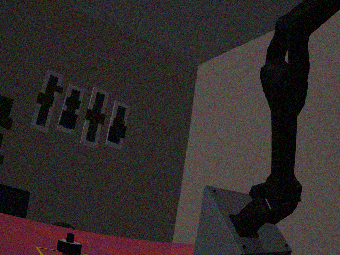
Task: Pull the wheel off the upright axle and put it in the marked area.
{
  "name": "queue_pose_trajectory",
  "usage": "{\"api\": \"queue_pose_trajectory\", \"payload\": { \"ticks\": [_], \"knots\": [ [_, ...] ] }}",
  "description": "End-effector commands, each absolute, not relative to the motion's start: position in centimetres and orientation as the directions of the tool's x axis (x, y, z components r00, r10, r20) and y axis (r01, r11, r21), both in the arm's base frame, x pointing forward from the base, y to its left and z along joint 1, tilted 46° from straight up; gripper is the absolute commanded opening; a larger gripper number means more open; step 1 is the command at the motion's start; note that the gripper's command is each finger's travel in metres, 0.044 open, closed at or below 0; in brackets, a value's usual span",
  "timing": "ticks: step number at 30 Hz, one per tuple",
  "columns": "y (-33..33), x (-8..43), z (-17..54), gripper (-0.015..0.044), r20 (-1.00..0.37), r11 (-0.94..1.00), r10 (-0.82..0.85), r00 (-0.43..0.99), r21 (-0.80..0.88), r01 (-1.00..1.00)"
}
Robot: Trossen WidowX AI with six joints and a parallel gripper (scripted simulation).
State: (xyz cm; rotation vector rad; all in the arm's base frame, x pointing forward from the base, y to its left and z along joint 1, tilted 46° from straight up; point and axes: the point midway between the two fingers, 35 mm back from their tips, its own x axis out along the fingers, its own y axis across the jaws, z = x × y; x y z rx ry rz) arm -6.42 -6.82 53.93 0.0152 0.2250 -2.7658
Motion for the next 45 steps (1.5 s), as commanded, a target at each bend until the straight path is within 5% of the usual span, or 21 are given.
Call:
{"api": "queue_pose_trajectory", "payload": {
  "ticks": [1,4,21,33,45],
  "knots": [
    [-6.8,-6.5,53.9,0.0374,-0.041,-0.923,-0.352,-0.935,-0.154,0.354],
    [-6.0,-8.2,53.7,0.0300,-0.066,-0.944,-0.289,-0.955,-0.146,0.295],
    [4.7,-16.9,50.8,0.0300,-0.244,-0.987,0.157,-0.957,-0.074,-0.143],
    [13.7,-17.4,48.2,0.0300,-0.341,-0.915,0.391,-0.855,-0.049,-0.400],
    [24.5,-12.7,44.1,0.0300,-0.458,-0.734,0.601,-0.655,0.010,-0.680]
  ]
}}
